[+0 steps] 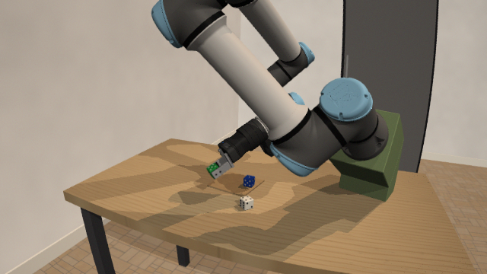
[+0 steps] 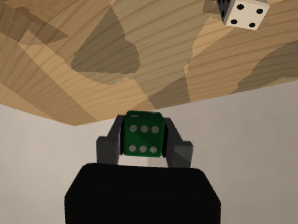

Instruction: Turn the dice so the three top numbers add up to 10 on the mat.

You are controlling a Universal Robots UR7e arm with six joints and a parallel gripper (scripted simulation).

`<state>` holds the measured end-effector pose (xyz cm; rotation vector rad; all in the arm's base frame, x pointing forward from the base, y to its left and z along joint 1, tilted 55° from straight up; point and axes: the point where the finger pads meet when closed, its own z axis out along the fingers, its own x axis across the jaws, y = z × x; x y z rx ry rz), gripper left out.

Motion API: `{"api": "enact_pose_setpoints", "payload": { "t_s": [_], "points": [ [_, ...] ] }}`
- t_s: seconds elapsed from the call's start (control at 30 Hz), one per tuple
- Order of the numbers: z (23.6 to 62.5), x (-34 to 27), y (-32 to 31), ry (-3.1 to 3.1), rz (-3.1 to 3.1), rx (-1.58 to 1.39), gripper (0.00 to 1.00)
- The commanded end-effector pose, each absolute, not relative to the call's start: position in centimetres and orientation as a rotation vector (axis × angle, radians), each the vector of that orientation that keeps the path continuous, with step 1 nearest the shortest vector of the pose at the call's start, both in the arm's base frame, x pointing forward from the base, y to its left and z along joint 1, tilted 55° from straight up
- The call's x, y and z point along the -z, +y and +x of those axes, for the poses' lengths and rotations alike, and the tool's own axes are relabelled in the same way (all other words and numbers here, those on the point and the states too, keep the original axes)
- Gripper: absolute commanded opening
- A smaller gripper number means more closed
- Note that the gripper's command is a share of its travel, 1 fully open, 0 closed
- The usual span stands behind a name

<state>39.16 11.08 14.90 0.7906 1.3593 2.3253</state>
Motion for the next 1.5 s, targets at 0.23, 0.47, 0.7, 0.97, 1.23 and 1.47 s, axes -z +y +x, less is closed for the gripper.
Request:
{"api": "enact_pose_setpoints", "payload": {
  "t_s": [0.23, 0.47, 0.7, 0.97, 1.23, 1.47],
  "points": [
    [39.2, -14.9, 11.0, 1.335, 0.784, -2.333, 0.57],
    [39.2, -14.8, 11.2, 1.335, 0.783, -2.333, 0.57],
    [39.6, -14.3, 11.9, 1.335, 0.783, -2.333, 0.57],
    [40.0, -13.5, 13.0, 1.335, 0.783, -2.333, 0.57],
    [40.6, -12.3, 14.5, 1.335, 0.783, -2.333, 0.57],
    [41.0, -11.7, 15.3, 1.335, 0.783, -2.333, 0.57]
  ]
}}
